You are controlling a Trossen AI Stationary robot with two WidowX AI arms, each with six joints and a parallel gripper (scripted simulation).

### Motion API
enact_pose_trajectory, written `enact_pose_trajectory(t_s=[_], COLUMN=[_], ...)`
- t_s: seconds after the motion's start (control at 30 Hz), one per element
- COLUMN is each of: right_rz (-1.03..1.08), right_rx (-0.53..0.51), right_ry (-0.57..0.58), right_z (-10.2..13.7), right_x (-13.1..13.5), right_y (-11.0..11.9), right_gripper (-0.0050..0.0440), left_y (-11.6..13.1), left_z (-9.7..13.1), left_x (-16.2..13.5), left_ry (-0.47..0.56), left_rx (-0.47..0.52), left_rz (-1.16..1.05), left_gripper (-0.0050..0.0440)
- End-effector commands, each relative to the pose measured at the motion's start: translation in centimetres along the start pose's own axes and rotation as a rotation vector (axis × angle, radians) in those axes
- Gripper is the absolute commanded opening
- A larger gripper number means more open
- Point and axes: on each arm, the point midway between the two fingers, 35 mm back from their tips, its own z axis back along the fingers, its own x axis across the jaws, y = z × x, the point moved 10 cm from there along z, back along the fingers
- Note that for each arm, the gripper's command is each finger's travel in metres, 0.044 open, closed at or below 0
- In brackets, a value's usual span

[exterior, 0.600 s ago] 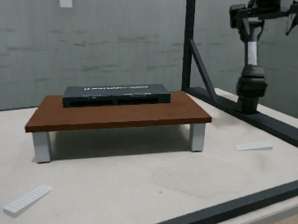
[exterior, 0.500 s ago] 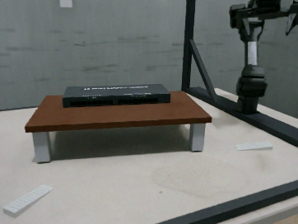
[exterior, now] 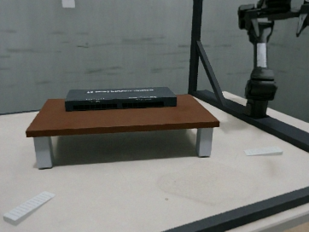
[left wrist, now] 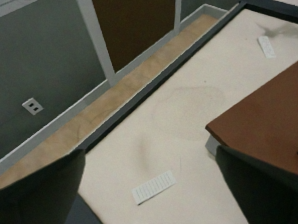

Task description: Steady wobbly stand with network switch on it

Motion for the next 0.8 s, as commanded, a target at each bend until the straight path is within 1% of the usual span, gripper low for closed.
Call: enact_pose_trajectory(t_s=[0.0,0.6,0.63,0.77], right_rz=[-0.027,-0.027,0.01,0.148], right_rx=[-0.03,-0.03,-0.015,0.038], right_ry=[0.001,0.001,-0.019,-0.071], right_z=[0.1,0.1,-0.2,-0.6], right_x=[0.0,0.0,0.5,1.5], right_y=[-1.1,-1.1,-1.1,-1.1], right_gripper=[0.02,0.02,0.02,0.02], left_y=[-0.3,-0.3,-0.2,-0.8], left_z=[0.3,0.3,-0.4,-1.3], left_x=[0.0,0.0,-0.1,-0.5], left_ry=[-0.002,-0.002,0.017,0.042], left_rx=[-0.016,-0.016,-0.004,-0.043], left_rz=[-0.002,-0.002,-0.004,-0.025], left_gripper=[0.04,0.04,0.04,0.04])
